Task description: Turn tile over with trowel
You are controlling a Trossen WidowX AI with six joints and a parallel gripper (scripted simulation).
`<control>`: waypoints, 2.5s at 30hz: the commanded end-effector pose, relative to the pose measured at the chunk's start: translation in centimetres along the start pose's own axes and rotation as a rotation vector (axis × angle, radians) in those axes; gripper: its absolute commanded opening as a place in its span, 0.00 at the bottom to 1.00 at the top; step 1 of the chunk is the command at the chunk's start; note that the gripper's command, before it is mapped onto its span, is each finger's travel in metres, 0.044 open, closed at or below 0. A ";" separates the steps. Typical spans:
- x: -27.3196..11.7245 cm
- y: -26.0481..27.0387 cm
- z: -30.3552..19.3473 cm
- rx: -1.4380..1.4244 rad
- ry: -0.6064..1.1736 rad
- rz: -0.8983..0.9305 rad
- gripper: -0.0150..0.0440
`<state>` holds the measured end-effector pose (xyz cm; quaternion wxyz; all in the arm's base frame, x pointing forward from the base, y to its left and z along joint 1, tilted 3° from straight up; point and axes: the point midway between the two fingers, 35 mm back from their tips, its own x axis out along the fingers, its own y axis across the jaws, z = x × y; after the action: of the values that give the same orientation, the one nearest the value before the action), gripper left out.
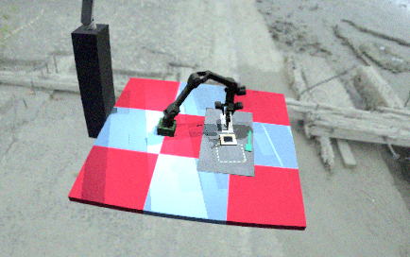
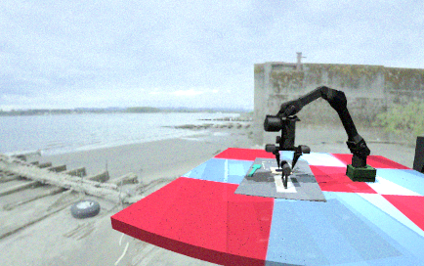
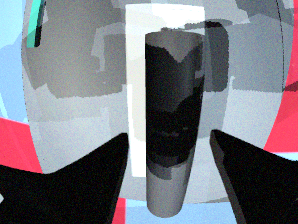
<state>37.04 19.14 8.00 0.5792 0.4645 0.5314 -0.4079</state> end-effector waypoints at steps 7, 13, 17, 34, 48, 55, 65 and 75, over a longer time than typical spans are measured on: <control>0.3 -0.1 0.0 -0.005 -0.003 -0.008 0.71; -4.2 -0.3 0.1 -0.005 -0.003 -0.008 0.71; -4.2 -0.3 0.1 -0.005 -0.003 -0.008 0.71; -5.9 0.8 -1.6 -0.282 -0.023 0.141 0.76; -4.8 1.1 -1.7 -0.734 -0.097 0.254 0.76; -4.3 1.0 -1.7 -0.961 -0.156 0.299 0.76; -3.6 0.6 -1.6 -1.282 -0.267 0.344 0.76; -3.2 0.2 -1.3 -1.600 -0.401 0.371 0.76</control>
<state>36.82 20.53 11.30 0.8727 -0.0519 0.4753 0.0990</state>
